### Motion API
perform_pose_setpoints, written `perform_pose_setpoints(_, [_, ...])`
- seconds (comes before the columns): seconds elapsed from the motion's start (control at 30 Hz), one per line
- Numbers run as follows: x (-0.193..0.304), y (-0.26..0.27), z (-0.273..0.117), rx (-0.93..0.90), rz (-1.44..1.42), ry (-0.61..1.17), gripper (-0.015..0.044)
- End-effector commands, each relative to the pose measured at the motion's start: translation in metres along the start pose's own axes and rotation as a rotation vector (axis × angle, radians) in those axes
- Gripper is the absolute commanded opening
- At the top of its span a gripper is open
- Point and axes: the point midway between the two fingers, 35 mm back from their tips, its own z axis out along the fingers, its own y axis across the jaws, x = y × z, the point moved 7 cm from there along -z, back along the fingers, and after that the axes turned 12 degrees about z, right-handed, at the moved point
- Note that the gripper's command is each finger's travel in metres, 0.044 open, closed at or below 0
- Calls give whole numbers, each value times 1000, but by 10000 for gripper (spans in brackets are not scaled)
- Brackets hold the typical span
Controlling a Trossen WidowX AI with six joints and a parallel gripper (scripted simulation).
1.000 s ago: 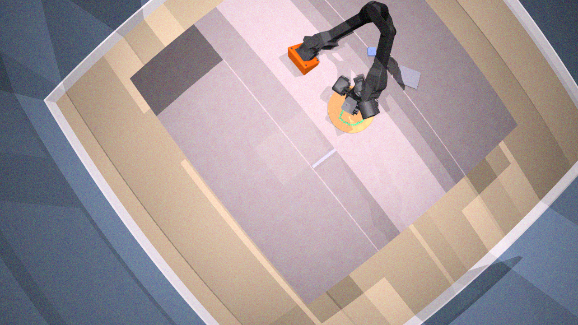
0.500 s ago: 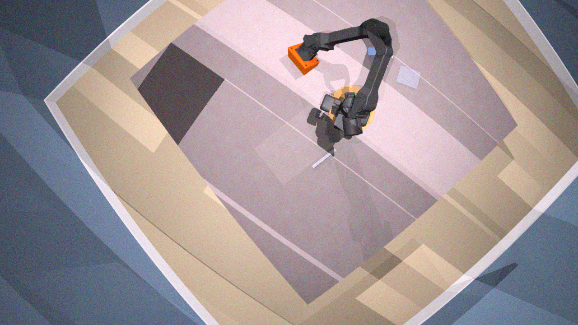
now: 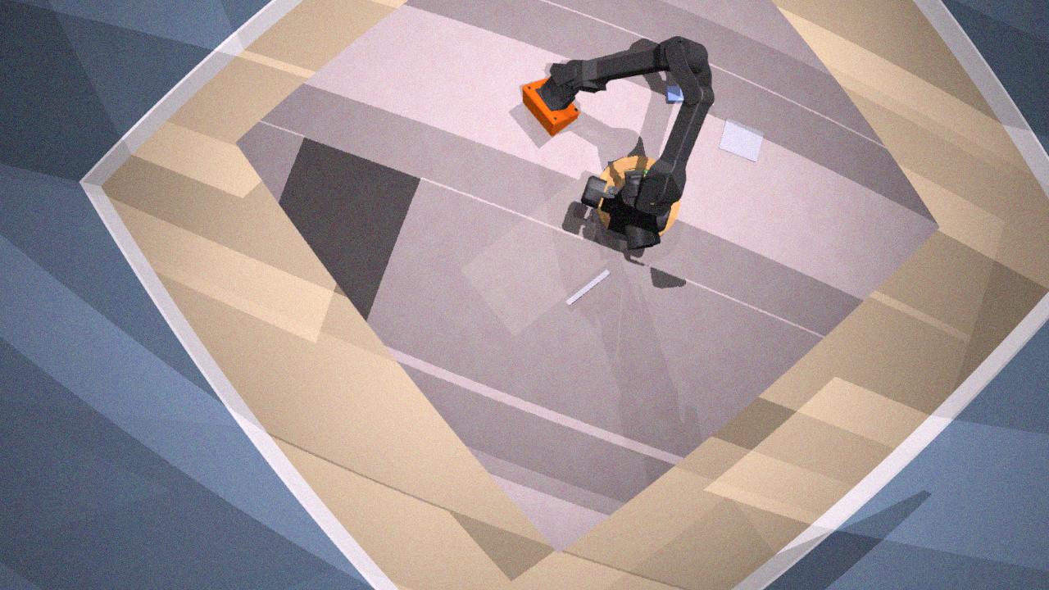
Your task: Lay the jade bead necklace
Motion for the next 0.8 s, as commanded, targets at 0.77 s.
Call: perform_pose_setpoints(0.77, [1,-2,24,7,6,11,0])
